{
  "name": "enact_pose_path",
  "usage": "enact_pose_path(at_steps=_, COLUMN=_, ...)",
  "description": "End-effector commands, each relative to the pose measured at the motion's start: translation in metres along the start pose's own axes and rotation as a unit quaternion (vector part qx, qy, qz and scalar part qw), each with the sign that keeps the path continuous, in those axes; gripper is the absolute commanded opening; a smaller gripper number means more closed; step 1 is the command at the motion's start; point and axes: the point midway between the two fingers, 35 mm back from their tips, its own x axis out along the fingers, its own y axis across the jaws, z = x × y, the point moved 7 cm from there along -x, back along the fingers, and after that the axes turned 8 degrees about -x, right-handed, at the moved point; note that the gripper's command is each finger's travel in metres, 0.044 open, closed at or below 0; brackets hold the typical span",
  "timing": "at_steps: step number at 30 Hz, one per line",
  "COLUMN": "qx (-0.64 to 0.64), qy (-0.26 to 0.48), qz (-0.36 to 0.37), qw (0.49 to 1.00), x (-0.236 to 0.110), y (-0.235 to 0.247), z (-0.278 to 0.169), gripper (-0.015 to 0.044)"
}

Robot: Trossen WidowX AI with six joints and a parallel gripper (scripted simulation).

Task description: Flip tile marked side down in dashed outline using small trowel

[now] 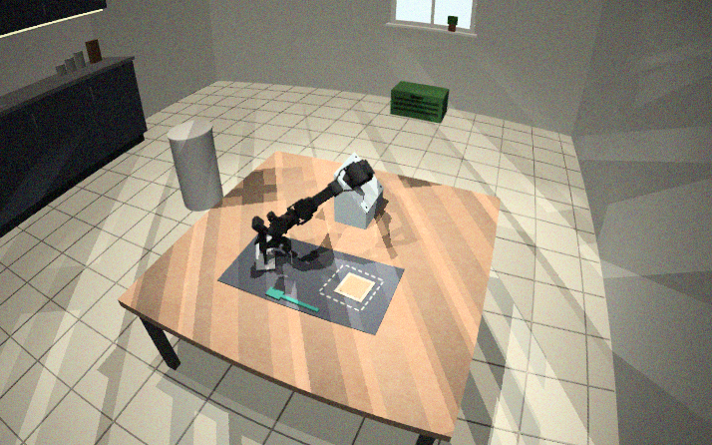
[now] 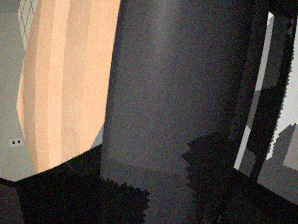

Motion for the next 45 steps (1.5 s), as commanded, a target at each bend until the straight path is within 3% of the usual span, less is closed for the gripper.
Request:
enact_pose_path(at_steps=1, qx=0.003, qy=0.002, qz=0.01, qw=1.0, x=0.005, y=-0.001, z=-0.003, gripper=0.0)
enact_pose_path(at_steps=5, qx=0.003, qy=0.002, qz=0.01, qw=1.0, x=0.007, y=-0.004, z=-0.004, gripper=0.0)
enact_pose_path(at_steps=17, qx=0.003, qy=0.002, qz=0.01, qw=1.0, x=0.007, y=-0.004, z=-0.004, gripper=0.03)
enact_pose_path(at_steps=26, qx=0.003, qy=0.002, qz=0.01, qw=1.0, x=0.006, y=-0.004, z=-0.004, gripper=0.03)
enact_pose_path(at_steps=39, qx=0.001, qy=0.001, qz=0.007, qw=1.0, x=-0.05, y=-0.005, z=-0.003, gripper=0.03)
enact_pose_path(at_steps=45, qx=0.001, qy=0.001, qz=0.007, qw=1.0, x=-0.055, y=-0.005, z=-0.002, gripper=0.03)
